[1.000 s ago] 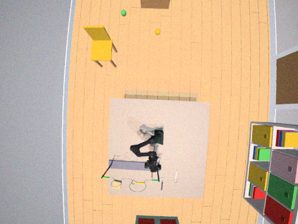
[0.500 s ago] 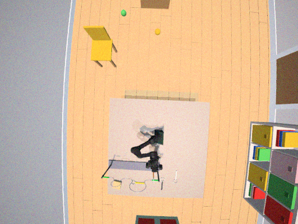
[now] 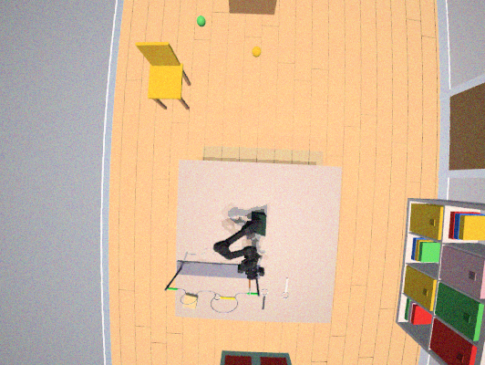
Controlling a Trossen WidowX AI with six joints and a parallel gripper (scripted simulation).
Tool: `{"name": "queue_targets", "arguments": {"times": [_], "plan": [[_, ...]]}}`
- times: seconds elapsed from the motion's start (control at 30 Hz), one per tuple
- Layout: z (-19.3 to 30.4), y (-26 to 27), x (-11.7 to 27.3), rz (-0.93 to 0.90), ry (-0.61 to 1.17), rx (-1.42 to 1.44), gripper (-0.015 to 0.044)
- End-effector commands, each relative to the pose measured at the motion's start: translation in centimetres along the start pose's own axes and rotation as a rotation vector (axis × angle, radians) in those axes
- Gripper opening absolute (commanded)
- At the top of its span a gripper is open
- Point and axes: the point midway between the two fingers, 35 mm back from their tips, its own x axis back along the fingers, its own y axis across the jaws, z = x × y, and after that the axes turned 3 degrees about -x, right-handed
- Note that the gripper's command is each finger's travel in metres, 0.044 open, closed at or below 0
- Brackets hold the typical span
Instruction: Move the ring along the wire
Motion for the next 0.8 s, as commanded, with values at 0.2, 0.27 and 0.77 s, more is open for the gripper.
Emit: {"name": "queue_targets", "arguments": {"times": [0.2, 0.27, 0.77], "plan": [[0.19, 0.1, 0.0, -0.005, -0.002, 0.006, -0.015], [0.19, 0.1, 0.0, -0.005, -0.002, 0.006, -0.015], [0.16, 0.08, -0.01, -0.003, -0.001, 0.0, 0.0034]]}}
